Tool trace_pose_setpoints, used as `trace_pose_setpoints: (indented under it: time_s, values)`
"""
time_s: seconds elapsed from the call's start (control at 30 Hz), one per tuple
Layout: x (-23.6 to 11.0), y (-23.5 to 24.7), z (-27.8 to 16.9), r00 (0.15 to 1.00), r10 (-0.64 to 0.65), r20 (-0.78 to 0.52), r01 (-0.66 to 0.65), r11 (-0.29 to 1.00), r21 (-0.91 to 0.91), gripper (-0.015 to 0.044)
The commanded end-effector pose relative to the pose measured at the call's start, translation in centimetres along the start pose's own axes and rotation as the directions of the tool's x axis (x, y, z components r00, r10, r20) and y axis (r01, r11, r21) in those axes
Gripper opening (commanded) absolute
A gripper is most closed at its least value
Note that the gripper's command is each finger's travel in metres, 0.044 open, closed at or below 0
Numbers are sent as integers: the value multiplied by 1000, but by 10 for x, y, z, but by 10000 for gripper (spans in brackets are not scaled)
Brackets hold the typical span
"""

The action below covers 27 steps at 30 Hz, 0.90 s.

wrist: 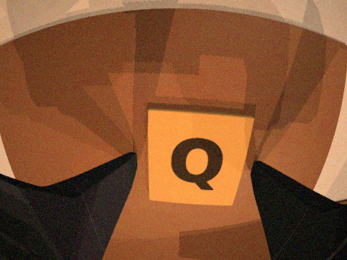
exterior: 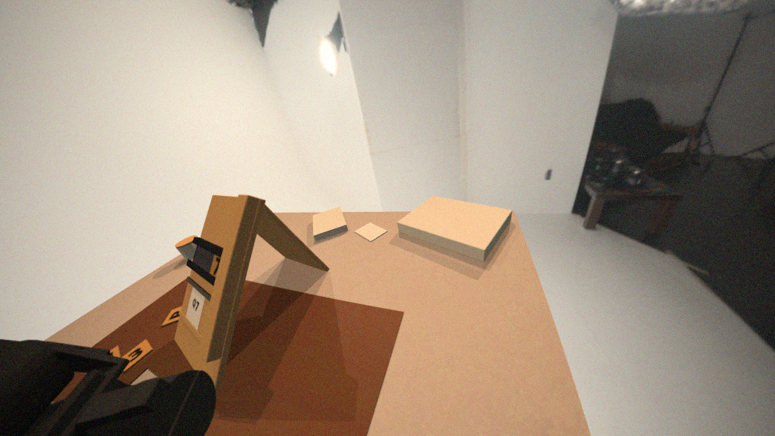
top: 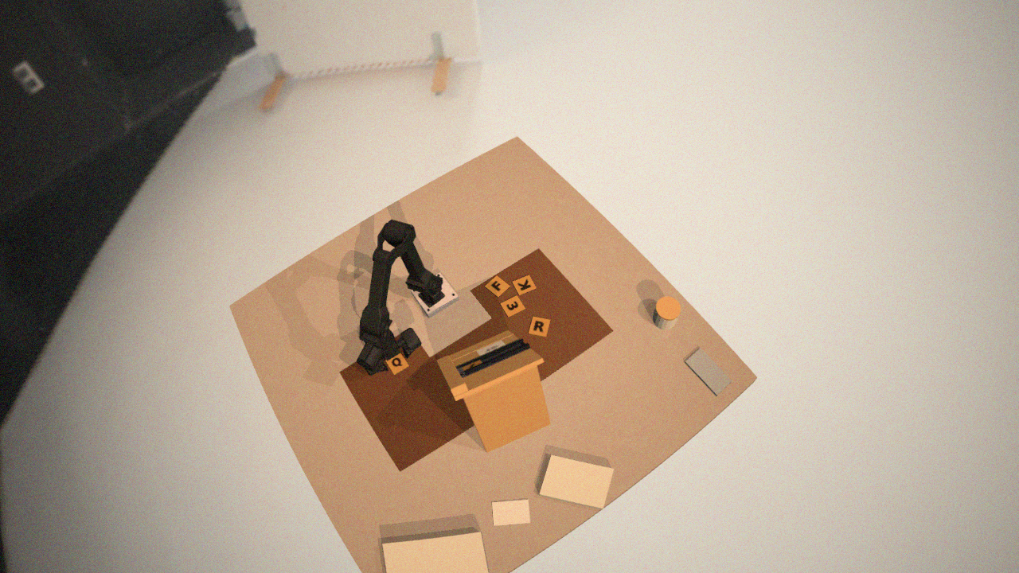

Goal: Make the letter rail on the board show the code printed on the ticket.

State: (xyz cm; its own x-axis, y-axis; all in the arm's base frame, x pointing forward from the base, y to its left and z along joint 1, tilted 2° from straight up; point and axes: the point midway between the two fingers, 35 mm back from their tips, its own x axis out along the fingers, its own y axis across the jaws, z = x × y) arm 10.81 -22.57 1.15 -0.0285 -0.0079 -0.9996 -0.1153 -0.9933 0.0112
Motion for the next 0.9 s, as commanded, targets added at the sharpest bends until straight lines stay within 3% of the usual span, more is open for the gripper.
trace_pose_setpoints:
  time_s: [0.0,0.63,0.7,0.87]
  values:
    - [1,0,1,1000,0,4,0,1000,4,340]
    - [1,0,1,1000,0,4,0,1000,4,340]
    - [1,0,1,1000,0,4,0,1000,4,288]
    - [1,0,1,1000,0,4,0,1000,4,254]
